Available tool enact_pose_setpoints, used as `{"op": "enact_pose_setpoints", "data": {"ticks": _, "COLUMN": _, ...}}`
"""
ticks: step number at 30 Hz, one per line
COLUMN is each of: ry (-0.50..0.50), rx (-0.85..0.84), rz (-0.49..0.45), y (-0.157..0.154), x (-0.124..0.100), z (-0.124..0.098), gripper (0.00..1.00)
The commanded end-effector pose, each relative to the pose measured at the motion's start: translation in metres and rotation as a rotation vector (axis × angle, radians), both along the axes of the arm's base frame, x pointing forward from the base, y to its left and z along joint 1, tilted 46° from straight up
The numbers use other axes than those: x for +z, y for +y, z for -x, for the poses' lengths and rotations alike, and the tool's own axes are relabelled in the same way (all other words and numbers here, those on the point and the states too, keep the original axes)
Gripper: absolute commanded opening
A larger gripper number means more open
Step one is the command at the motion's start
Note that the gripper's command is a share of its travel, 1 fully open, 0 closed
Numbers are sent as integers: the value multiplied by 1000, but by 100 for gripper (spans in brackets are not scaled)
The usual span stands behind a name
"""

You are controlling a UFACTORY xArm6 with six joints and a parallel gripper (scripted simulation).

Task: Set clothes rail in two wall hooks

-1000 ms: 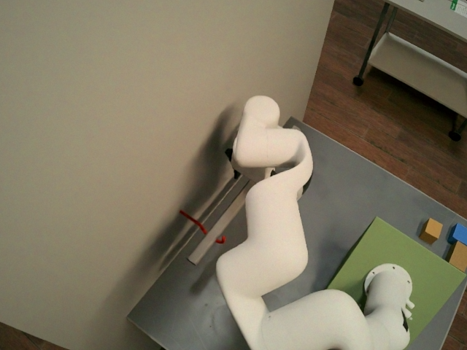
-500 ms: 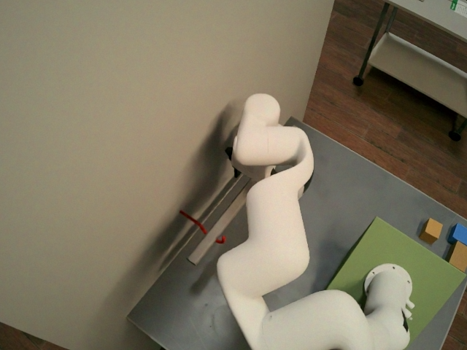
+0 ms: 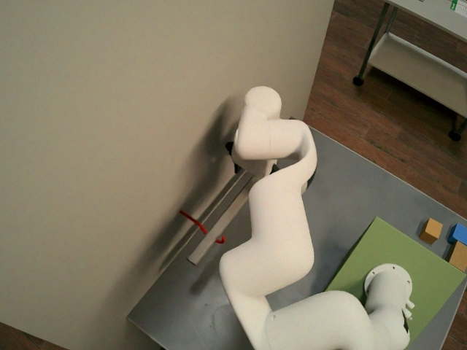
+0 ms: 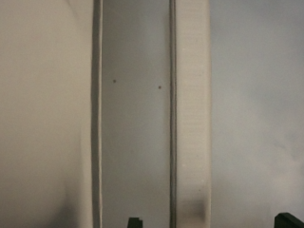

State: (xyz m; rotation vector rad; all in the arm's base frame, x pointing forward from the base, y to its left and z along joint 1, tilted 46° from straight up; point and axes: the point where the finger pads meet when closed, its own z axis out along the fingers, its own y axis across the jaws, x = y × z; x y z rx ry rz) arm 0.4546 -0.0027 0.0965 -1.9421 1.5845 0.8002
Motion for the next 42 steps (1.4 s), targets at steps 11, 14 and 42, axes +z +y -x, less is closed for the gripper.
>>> {"op": "enact_pose_setpoints", "data": {"ticks": 11, "ry": -3, "rx": -1, "rz": 1, "y": -15, "x": 15, "z": -4, "gripper": 82}}
{"op": "enact_pose_setpoints", "data": {"ticks": 14, "ry": -3, "rx": -1, "rz": 1, "y": -19, "x": 19, "z": -4, "gripper": 82}}
{"op": "enact_pose_setpoints", "data": {"ticks": 42, "ry": -3, "rx": -1, "rz": 1, "y": -34, "x": 34, "z": -7, "gripper": 82}}
